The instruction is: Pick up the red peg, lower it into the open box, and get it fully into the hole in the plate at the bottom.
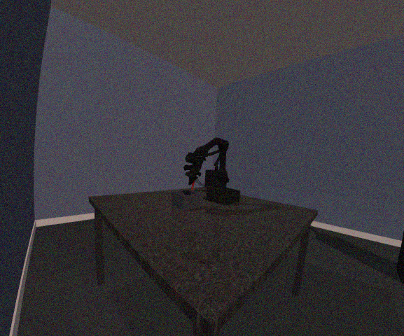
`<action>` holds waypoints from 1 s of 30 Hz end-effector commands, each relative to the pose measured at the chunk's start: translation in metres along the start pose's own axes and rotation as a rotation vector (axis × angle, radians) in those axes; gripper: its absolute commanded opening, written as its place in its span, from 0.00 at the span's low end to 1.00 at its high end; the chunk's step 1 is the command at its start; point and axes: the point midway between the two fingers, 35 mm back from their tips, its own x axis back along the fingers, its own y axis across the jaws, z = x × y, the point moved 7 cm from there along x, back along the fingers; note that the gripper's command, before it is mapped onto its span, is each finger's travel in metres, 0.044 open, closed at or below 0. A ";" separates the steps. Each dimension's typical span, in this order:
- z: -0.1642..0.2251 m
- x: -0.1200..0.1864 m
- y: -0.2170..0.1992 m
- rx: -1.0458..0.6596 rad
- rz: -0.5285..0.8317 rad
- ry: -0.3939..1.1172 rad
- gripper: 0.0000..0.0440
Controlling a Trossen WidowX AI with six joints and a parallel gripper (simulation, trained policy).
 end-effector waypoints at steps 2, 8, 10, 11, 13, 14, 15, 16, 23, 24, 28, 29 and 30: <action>-0.013 -0.010 0.000 -0.023 -0.002 0.014 0.01; -0.026 -0.027 -0.002 -0.055 0.004 0.040 0.02; -0.029 -0.034 -0.002 -0.063 0.006 0.049 0.02; -0.030 -0.038 -0.002 -0.066 0.007 0.053 0.02; -0.031 -0.046 -0.003 -0.069 0.012 0.063 0.02; -0.031 -0.050 -0.003 -0.070 0.015 0.068 0.04; -0.031 -0.054 -0.004 -0.069 0.018 0.073 0.07; -0.031 -0.059 -0.004 -0.066 0.022 0.078 0.12; -0.039 -0.083 -0.003 -0.034 0.053 0.092 0.39; -0.041 -0.086 -0.002 -0.035 0.053 0.091 0.44; -0.051 -0.094 0.002 -0.035 0.049 0.079 0.61; -0.054 -0.095 0.003 -0.035 0.048 0.075 0.65; -0.056 -0.097 0.004 -0.035 0.047 0.071 0.69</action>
